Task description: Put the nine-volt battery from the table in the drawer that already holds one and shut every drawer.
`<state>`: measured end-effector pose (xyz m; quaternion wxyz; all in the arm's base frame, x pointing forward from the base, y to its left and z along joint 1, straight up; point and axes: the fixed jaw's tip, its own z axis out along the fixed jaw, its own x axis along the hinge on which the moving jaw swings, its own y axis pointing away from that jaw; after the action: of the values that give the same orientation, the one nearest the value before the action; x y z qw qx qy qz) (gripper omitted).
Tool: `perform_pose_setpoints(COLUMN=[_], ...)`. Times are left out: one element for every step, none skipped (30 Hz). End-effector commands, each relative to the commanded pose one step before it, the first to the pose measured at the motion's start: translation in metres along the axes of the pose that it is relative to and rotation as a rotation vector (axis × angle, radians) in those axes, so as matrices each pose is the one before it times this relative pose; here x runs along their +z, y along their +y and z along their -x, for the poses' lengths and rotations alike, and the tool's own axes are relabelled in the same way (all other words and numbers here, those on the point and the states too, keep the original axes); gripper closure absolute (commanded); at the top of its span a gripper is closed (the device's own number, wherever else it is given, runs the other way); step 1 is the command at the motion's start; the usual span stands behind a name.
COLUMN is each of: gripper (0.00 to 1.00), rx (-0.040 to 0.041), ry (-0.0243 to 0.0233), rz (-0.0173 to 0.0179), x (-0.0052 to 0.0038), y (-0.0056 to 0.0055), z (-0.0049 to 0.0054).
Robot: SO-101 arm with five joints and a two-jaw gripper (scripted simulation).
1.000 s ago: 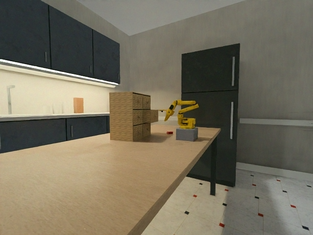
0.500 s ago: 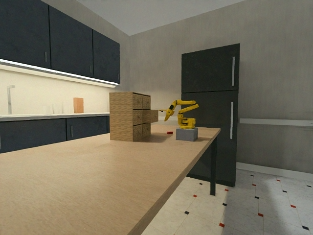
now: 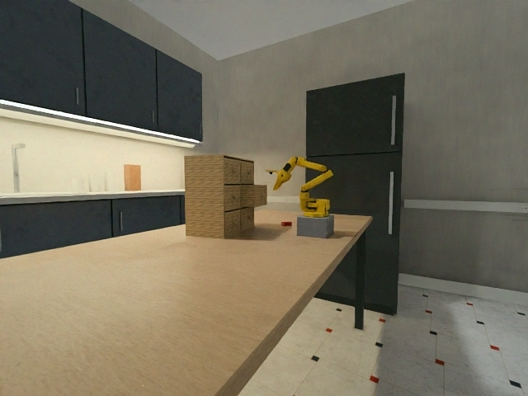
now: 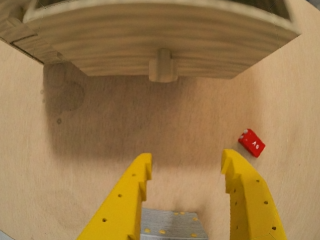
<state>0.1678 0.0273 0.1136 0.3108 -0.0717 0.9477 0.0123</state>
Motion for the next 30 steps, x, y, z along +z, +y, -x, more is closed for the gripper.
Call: perform_pose_setpoints(gripper=[0.79, 0.79, 0.79, 0.79, 0.79, 0.79, 0.79, 0.79, 0.79, 0.79, 0.79, 0.79, 0.79, 0.79, 0.79, 0.79, 0.79, 0.79, 0.79, 0.79, 0.79, 0.79, 0.79, 0.79, 0.79, 0.79, 0.79, 0.79, 0.79, 0.79], rx=[0.00746, 0.00137, 0.00136, 0.00136, 0.00135, 0.00135, 0.00134, 0.00133, 0.00133, 0.00132, 0.00132, 0.00131, 0.00131, 0.00130, 0.00129, 0.00129, 0.00000, 0.00000, 0.00128, 0.00127, 0.00127, 0.00126, 0.00126, 0.00125, 0.00022, 0.00000, 0.00000, 0.00000, 0.00000, 0.00000], ry=[-0.00260, -0.00720, -0.00721, -0.00720, -0.00721, -0.00720, -0.00721, -0.00720, -0.00721, -0.00720, -0.00721, -0.00720, -0.00721, -0.00720, -0.00721, -0.00720, 0.00000, 0.00000, -0.00721, -0.00720, -0.00721, -0.00720, -0.00721, -0.00720, -0.00127, 0.00001, -0.00001, 0.00001, -0.00001, 0.00001], rz=[-0.00708, -0.00102, -0.00102, -0.00103, -0.00103, -0.00104, -0.00104, -0.00105, -0.00105, -0.00105, -0.00106, -0.00106, -0.00107, -0.00107, -0.00107, -0.00108, 0.00000, 0.00000, -0.00108, -0.00109, -0.00109, -0.00110, -0.00110, -0.00110, -0.00019, 0.00000, 0.00000, 0.00000, 0.00000, 0.00000], x=[-0.007928, -0.003140, -0.003114, -0.003085, -0.003057, -0.003027, -0.002998, -0.002966, -0.002935, -0.002902, -0.002871, -0.002836, -0.002803, -0.002767, -0.002733, -0.002696, 0.000000, 0.000000, -0.002661, -0.002623, -0.002587, -0.002548, -0.002511, -0.002470, -0.000427, 0.000001, -0.000001, 0.000001, -0.000001, 0.000001], y=[-0.00249, -0.00035, -0.00035, -0.00035, -0.00035, -0.00035, -0.00034, -0.00034, -0.00034, -0.00034, -0.00033, -0.00033, -0.00033, -0.00033, -0.00033, -0.00032, 0.00000, 0.00000, -0.00032, -0.00032, -0.00032, -0.00031, -0.00031, -0.00031, -0.00005, 0.00000, 0.00000, 0.00000, 0.00000, 0.00000], z=[0.00767, 0.00361, 0.00357, 0.00352, 0.00348, 0.00343, 0.00339, 0.00334, 0.00329, 0.00324, 0.00320, 0.00314, 0.00310, 0.00304, 0.00299, 0.00293, 0.00000, 0.00000, 0.00288, 0.00282, 0.00277, 0.00271, 0.00265, 0.00259, 0.00045, 0.00000, 0.00000, 0.00000, 0.00000, 0.00000])
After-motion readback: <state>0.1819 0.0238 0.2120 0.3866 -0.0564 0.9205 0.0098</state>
